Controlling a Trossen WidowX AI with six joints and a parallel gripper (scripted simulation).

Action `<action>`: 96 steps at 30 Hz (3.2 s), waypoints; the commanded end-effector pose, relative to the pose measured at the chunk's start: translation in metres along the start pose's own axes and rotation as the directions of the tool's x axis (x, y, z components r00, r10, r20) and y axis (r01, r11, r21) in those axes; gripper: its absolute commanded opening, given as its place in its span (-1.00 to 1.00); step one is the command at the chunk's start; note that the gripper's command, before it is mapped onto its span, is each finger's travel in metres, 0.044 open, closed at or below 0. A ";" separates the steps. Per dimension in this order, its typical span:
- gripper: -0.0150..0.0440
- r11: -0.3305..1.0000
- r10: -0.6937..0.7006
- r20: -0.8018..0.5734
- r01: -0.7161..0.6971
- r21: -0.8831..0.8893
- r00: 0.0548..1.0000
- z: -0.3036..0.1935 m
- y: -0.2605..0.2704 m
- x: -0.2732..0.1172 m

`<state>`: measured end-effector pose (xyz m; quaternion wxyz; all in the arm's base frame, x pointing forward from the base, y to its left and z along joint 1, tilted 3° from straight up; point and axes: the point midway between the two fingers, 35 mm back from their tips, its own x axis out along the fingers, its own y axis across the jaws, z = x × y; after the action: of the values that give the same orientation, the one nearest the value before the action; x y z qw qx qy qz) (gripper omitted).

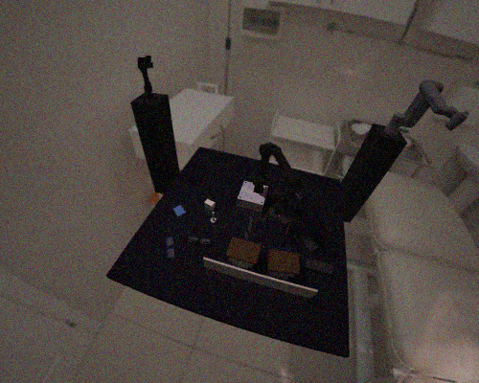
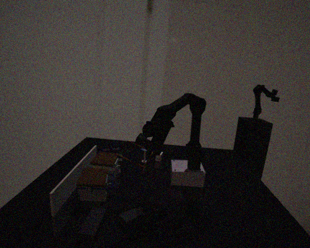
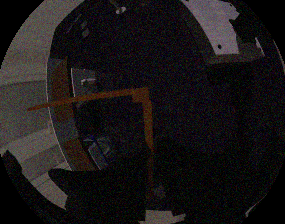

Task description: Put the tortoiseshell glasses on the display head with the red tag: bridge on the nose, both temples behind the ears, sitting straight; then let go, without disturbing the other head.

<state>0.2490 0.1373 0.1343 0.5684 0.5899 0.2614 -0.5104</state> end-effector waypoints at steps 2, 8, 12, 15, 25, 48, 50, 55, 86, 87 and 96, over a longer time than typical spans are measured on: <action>-0.49 0.998 -0.052 0.010 0.052 -0.029 0.999 0.014 0.004 0.013; -0.49 0.992 -0.112 0.010 0.112 -0.061 0.994 0.033 0.010 0.026; -0.49 0.985 -0.150 0.005 0.150 -0.082 0.989 0.045 0.013 0.034; -0.49 0.980 -0.176 -0.001 0.175 -0.097 0.984 0.054 0.015 0.040; -0.49 0.958 -0.254 -0.038 0.246 -0.145 0.966 0.085 0.019 0.058; -0.49 0.930 -0.329 -0.167 0.288 -0.231 0.929 0.143 0.016 0.085; -0.49 0.935 -0.314 -0.178 0.272 -0.228 0.932 0.142 0.016 0.087; -0.49 0.951 -0.264 -0.206 0.219 -0.216 0.942 0.142 0.014 0.090; -0.49 0.943 -0.288 -0.173 0.247 -0.224 0.942 0.135 0.004 0.119; -0.49 0.943 -0.288 -0.173 0.247 -0.224 0.942 0.135 0.003 0.119; -0.49 0.943 -0.289 -0.173 0.248 -0.224 0.942 0.134 0.000 0.127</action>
<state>0.2543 -0.0225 0.0471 0.5217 0.5396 0.4457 -0.4879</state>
